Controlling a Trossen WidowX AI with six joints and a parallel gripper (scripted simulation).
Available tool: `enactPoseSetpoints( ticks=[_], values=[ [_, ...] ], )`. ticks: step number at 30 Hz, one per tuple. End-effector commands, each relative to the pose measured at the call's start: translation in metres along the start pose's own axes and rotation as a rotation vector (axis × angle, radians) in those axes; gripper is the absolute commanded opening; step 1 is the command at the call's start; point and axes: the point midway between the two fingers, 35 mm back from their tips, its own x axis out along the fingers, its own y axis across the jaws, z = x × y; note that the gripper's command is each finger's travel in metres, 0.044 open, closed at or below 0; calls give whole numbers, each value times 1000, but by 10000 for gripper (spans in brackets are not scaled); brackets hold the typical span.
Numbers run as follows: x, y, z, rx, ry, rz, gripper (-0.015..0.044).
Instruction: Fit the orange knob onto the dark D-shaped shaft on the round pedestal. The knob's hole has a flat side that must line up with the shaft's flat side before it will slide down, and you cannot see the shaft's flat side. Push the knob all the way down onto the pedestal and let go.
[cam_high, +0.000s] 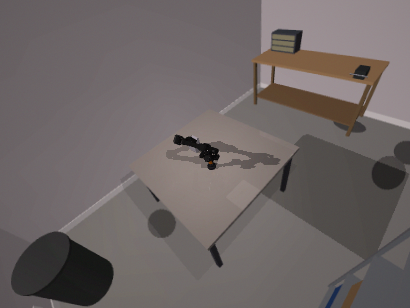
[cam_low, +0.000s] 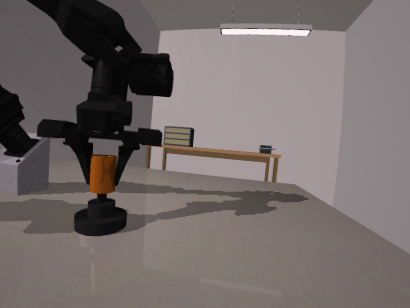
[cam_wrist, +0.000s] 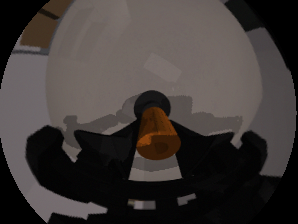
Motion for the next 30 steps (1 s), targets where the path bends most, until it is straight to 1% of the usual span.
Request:
enactPoseSetpoints(
  ticks=[1, 23, 30],
  values=[
    [1, 0, 0, 12, -2, 0, 0],
    [2, 0, -1, 12, -2, 0, 0],
    [-3, 0, 0, 21, -2, 1, 0]
  ],
)
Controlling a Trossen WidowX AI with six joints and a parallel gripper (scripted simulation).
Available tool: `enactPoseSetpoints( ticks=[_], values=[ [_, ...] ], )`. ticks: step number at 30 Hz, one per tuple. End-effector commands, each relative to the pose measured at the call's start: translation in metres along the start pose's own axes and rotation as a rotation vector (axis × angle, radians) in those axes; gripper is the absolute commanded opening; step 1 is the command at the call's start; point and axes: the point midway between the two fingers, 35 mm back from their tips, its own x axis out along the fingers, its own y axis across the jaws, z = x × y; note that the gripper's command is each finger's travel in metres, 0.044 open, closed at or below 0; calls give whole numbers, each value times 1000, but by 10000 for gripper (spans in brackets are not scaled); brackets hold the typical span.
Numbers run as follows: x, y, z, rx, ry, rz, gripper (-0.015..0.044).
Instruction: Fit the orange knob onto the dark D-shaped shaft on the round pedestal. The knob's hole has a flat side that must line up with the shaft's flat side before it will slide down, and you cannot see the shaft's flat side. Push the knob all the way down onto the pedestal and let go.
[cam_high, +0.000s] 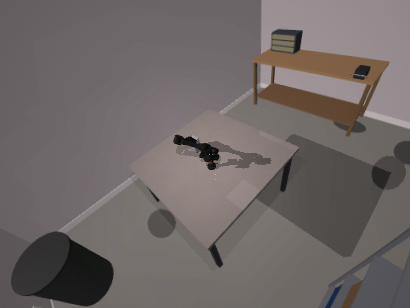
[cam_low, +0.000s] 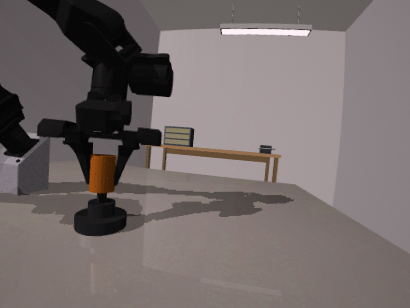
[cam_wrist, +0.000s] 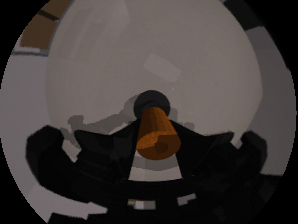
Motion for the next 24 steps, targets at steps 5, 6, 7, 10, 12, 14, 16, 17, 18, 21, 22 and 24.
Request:
enactPoseSetpoints(
  ticks=[5, 6, 7, 10, 12, 14, 16, 17, 18, 21, 22, 24],
  values=[
    [-2, 2, 1, 170, -1, 3, 0],
    [-1, 2, 1, 201, -1, 3, 0],
    [0, 1, 1, 211, -1, 3, 0],
    [1, 1, 0, 211, -1, 3, 0],
    [1, 1, 0, 211, -1, 3, 0],
    [2, 1, 0, 211, -1, 3, 0],
    [2, 1, 0, 211, -1, 3, 0],
    [3, 1, 1, 211, -1, 3, 0],
    [3, 1, 1, 211, -1, 3, 0],
    [2, 1, 1, 211, -1, 3, 0],
    [2, 1, 1, 211, -1, 3, 0],
    [2, 1, 1, 211, -1, 3, 0]
  ],
)
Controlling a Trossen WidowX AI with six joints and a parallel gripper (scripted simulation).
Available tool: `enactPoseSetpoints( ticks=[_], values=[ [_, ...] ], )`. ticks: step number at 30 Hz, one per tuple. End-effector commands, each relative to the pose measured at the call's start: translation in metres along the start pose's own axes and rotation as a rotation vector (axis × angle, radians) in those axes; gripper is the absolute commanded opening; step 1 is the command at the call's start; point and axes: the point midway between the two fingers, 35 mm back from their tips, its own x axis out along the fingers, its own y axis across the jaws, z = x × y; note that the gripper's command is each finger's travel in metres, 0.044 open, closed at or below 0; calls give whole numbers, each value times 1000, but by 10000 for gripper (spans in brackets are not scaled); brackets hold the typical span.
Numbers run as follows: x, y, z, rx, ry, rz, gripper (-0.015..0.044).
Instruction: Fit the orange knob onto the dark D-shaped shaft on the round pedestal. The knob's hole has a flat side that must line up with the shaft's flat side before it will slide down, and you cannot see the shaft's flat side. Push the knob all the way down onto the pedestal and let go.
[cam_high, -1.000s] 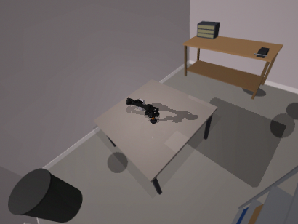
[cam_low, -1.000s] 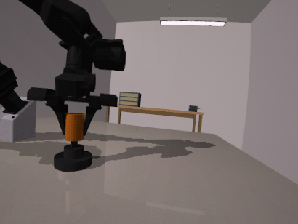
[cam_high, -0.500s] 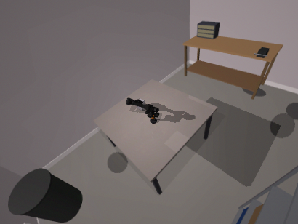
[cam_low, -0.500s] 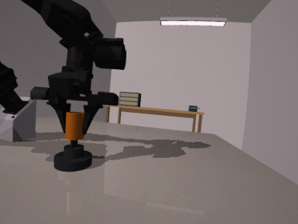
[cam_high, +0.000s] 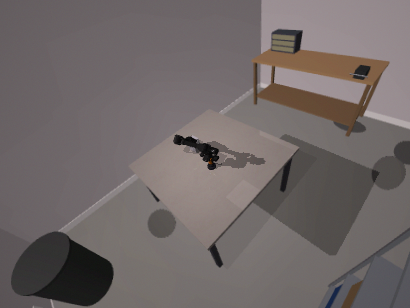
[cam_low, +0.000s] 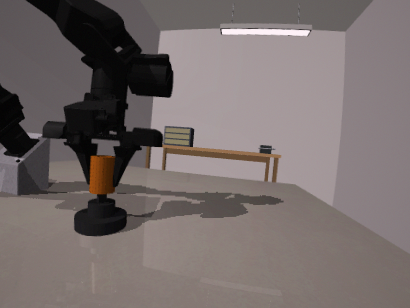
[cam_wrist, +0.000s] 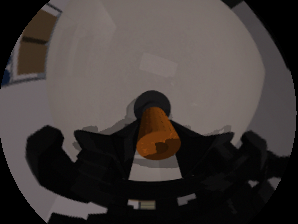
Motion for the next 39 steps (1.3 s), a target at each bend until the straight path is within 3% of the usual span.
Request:
enactPoseSetpoints(
  ticks=[1, 15, 22, 39],
  values=[
    [1, 0, 0, 6, -1, 0, 0],
    [-4, 0, 0, 15, -1, 0, 0],
    [-3, 0, 0, 215, -1, 1, 0],
    [1, 0, 0, 215, -1, 1, 0]
  ],
)
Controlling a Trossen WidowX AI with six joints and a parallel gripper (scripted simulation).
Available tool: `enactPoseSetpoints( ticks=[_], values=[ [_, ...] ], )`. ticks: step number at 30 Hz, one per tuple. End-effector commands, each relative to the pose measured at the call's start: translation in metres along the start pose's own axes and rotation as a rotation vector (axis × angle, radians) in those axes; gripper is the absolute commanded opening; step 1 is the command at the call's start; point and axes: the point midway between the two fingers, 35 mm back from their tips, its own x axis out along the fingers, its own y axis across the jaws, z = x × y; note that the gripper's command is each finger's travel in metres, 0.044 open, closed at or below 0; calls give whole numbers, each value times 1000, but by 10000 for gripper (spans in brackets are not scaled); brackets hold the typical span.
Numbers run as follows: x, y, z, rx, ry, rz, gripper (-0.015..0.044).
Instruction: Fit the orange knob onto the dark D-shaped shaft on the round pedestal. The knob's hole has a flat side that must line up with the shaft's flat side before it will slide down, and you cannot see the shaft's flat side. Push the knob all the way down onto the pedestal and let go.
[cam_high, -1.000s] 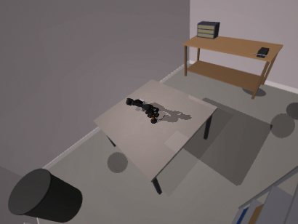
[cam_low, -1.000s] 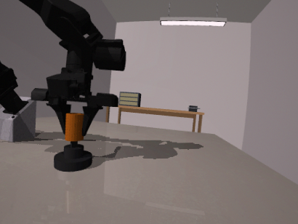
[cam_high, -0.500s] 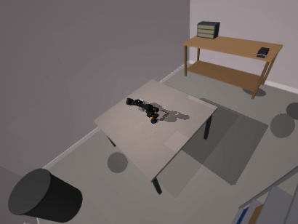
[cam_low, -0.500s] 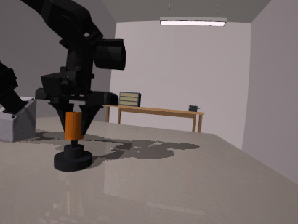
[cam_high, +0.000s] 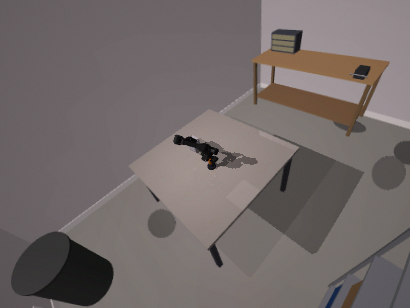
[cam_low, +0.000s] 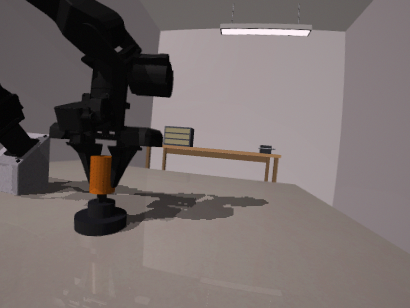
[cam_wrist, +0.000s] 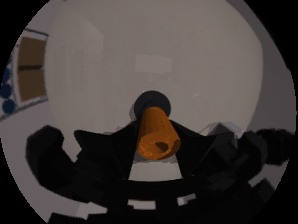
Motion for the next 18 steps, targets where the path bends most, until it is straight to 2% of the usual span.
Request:
enactPoseSetpoints(
  ticks=[1, 13, 18],
  values=[
    [1, 0, 0, 5, -1, 1, 0],
    [-4, 0, 0, 14, -1, 1, 0],
    [-4, 1, 0, 173, -1, 1, 0]
  ],
)
